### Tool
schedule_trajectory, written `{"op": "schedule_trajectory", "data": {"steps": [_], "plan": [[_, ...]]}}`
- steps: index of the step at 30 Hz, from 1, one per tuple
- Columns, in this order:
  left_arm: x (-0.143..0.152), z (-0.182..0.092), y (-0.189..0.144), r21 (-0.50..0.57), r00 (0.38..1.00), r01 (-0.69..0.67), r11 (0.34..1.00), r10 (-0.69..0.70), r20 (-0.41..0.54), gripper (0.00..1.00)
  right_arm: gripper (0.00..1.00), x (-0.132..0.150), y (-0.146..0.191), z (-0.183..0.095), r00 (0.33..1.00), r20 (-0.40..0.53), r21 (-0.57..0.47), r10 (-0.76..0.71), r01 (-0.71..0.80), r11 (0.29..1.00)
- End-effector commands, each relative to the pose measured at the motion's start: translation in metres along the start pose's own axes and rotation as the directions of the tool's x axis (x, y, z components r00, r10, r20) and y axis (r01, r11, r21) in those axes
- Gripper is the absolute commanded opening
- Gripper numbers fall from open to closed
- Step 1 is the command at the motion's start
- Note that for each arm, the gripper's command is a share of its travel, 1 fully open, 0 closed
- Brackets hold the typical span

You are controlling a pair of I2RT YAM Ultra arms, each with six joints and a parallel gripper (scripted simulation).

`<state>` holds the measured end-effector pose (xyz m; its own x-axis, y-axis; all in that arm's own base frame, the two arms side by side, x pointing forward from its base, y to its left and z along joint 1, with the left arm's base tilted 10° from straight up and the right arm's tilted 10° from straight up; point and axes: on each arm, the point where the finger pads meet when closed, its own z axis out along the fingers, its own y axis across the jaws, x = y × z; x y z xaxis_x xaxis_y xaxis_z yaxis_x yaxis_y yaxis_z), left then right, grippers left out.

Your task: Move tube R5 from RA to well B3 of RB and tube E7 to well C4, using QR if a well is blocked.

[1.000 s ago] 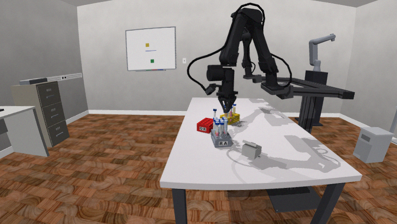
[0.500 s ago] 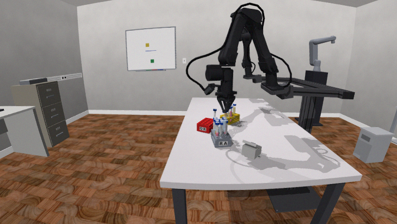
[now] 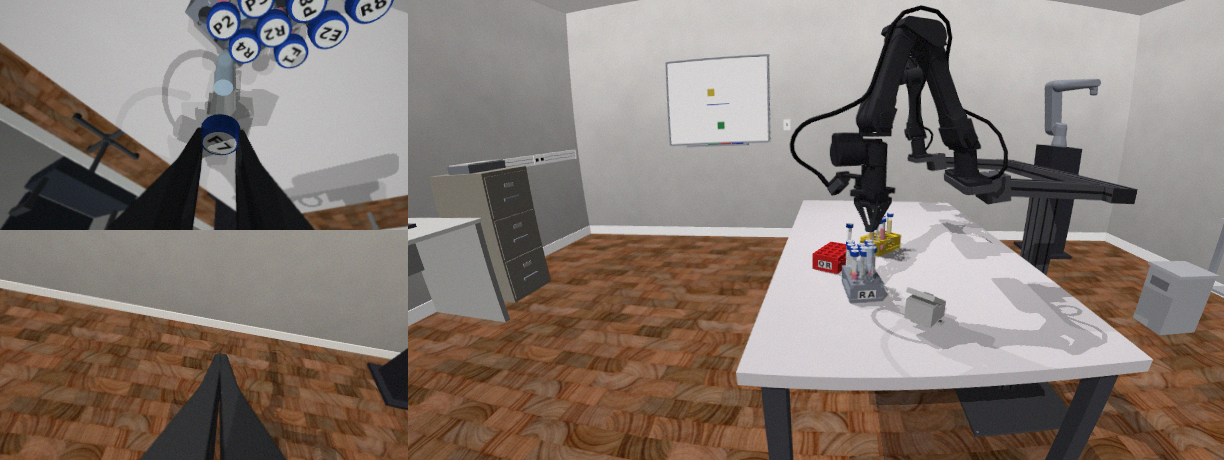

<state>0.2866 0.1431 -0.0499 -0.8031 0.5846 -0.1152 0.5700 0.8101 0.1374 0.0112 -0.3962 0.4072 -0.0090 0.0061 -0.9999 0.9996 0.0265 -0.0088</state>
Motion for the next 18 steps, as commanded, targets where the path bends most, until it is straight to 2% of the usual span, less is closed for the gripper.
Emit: {"op": "schedule_trajectory", "data": {"steps": [1, 18], "plan": [[-0.0084, -0.0002, 0.005, 0.005, 1.0, 0.0, 1.0, 0.0, 0.005, 0.0, 0.0, -0.0247, -0.0084, -0.012, 0.999, 0.05, 0.022, 0.008, -0.009, 1.0], [-0.0101, 0.0021, 0.0108, -0.012, 1.0, 0.005, 1.0, -0.005, 0.012, 0.0, 0.0, -0.0247, -0.0084, -0.012, 0.999, 0.05, 0.022, 0.008, -0.009, 1.0]]}}
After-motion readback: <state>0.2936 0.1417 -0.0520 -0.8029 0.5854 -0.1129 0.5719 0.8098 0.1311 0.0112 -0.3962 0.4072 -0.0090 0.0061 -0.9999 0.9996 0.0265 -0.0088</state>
